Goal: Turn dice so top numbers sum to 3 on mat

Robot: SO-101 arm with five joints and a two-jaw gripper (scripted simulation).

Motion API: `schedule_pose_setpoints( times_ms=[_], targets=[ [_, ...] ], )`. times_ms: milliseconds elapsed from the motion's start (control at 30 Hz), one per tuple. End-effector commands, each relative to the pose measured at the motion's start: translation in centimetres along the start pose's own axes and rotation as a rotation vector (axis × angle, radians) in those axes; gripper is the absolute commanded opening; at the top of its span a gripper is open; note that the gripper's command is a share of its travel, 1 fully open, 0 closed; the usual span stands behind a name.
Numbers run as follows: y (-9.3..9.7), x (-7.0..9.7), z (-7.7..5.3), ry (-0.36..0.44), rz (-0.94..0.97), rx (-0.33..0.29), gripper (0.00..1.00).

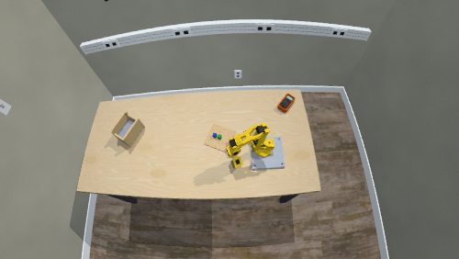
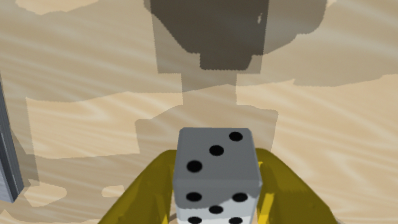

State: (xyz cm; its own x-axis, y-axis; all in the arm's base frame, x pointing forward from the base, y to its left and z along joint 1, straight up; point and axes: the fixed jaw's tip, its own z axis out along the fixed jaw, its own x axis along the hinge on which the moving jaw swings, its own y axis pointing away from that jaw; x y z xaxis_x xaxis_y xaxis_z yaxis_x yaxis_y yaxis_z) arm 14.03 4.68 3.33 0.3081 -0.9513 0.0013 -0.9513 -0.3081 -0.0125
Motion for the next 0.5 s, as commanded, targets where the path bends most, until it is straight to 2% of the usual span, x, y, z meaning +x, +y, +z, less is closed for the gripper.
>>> schedule_pose_setpoints(
  times_ms=[0, 467],
  targets=[
    [0.15, -0.11, 0.29, -0.001, -0.016, -0.001, 0.00],
    [0.15, -0.11, 0.77, -0.001, -0.016, -0.001, 0.00]
  ],
)
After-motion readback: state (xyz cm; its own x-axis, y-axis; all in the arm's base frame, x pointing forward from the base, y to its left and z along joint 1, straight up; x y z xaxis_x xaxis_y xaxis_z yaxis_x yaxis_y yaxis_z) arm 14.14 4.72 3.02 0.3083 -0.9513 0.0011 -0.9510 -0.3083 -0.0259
